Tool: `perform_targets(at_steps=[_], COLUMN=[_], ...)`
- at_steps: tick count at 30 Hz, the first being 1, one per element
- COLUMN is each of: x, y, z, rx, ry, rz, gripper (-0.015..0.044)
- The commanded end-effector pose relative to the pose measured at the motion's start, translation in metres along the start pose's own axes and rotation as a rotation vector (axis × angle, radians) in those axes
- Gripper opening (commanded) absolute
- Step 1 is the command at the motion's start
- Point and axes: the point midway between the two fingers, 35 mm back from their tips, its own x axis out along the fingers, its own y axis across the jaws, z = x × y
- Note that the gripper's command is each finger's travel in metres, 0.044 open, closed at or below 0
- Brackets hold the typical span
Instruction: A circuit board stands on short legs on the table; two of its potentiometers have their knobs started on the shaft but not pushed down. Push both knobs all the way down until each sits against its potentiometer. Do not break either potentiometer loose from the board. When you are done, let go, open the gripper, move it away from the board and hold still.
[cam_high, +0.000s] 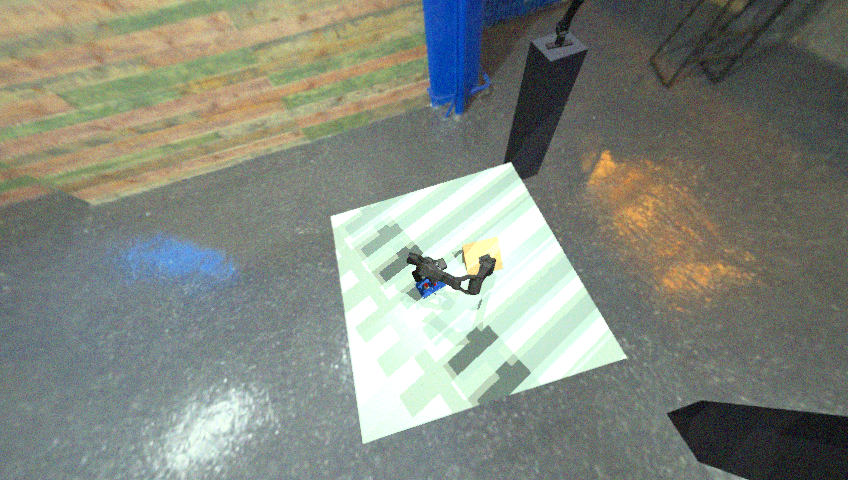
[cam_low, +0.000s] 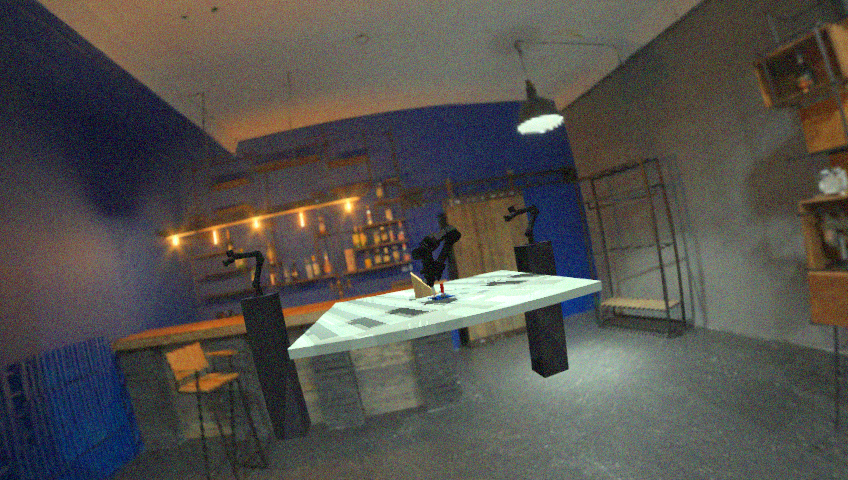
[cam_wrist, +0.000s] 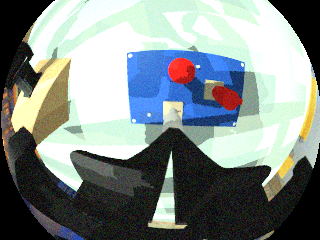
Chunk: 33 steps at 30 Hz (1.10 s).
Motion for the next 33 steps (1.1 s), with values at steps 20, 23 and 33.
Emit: perform_targets(at_steps=[20,23,33], x=[0.0063,0.0063,0.0071], y=[-0.0001,-0.0001,-0.0001], z=[0.001,0.001,0.001], rx=[0.001,0.001,0.001], ry=[-0.004,-0.004,-0.004], rz=[0.001,0.001,0.001], gripper=[0.0,0.0,0.0])
